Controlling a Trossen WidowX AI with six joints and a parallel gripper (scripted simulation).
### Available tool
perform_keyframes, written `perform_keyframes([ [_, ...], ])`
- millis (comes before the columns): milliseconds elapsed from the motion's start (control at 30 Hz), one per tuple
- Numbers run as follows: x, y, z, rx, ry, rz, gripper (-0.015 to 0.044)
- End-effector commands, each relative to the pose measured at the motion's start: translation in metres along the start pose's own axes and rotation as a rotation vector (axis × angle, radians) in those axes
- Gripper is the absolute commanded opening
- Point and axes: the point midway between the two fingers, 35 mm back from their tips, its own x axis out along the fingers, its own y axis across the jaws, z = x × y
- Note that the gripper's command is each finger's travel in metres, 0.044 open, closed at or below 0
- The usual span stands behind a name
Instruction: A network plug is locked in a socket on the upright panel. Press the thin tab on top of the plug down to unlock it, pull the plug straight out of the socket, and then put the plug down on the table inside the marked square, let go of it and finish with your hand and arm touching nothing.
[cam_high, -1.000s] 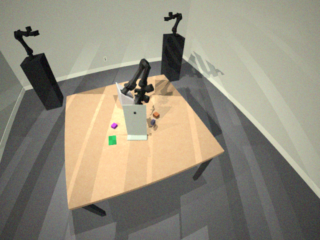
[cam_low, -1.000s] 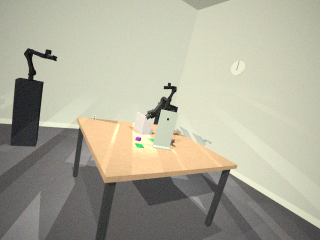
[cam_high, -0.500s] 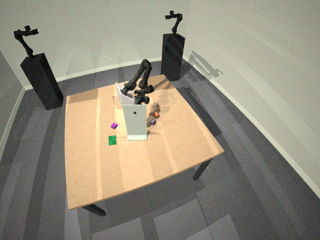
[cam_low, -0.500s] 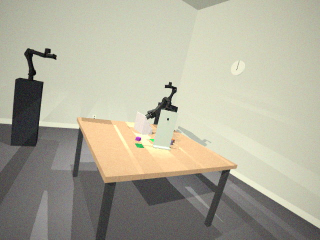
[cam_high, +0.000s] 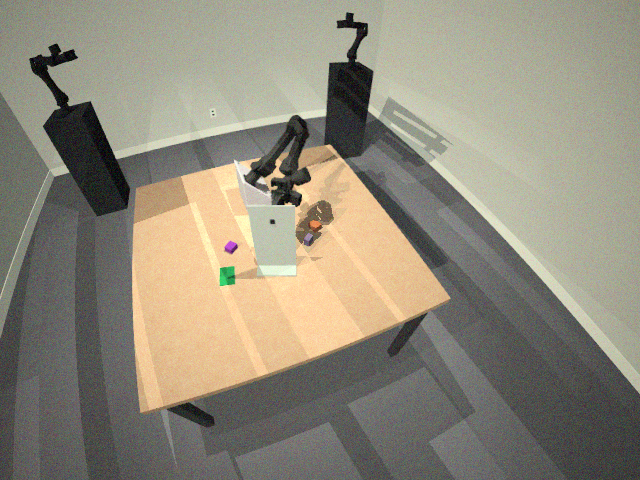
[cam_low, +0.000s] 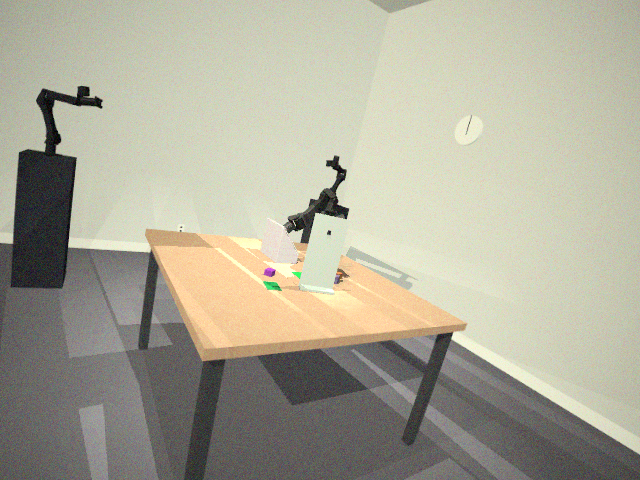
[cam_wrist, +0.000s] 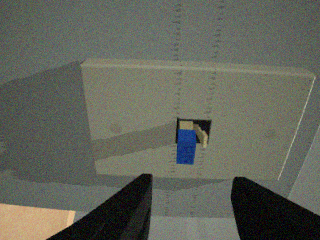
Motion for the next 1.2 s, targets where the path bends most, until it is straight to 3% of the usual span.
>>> perform_keyframes([
  [0,0.005,-0.001,0.003,-0.002,-0.005,-0.001,0.0156],
  [867,0.033,-0.001,0.009,-0.003,-0.008,-0.003,0.0156],
  [1167,0.033,-0.001,0.009,-0.003,-0.008,-0.003,0.0096],
])
